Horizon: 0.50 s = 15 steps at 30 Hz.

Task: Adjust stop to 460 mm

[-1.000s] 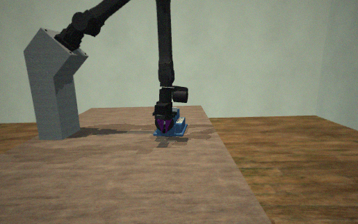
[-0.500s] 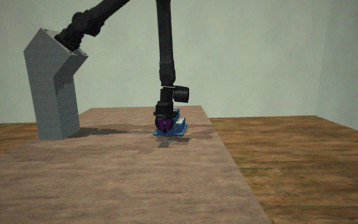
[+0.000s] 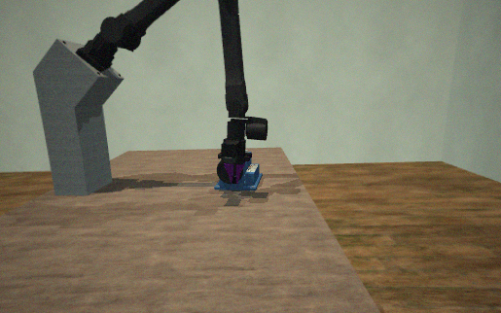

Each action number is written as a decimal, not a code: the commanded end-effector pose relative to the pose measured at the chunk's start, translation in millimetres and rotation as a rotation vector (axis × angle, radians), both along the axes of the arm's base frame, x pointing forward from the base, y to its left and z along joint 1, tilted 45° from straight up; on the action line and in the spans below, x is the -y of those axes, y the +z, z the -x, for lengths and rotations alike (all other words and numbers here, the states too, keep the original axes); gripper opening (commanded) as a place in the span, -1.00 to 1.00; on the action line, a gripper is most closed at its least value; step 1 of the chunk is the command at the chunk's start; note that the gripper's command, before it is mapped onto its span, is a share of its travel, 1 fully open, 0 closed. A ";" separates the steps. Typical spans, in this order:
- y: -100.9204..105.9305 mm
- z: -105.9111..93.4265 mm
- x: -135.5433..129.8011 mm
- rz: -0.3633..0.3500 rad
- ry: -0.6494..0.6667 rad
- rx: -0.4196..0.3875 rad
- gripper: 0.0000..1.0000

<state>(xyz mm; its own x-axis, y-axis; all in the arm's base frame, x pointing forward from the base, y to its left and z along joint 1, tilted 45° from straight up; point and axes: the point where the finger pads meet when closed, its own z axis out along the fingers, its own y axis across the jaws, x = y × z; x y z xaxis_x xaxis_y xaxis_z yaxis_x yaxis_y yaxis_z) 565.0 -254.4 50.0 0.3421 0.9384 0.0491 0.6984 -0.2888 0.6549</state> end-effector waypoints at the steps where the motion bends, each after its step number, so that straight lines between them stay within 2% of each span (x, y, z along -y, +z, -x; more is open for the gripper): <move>1: 64.4 -15.0 9.4 0.039 -0.005 0.097 -0.87; 11: 72.5 -15.0 9.9 0.049 -0.005 0.119 -0.87; 13: 75.1 -9.3 11.1 0.051 -0.008 0.118 -0.87; 14: 65.5 2.5 7.7 0.041 -0.010 0.096 -0.87; 15: 65.5 8.4 7.2 0.037 -0.012 0.086 -0.87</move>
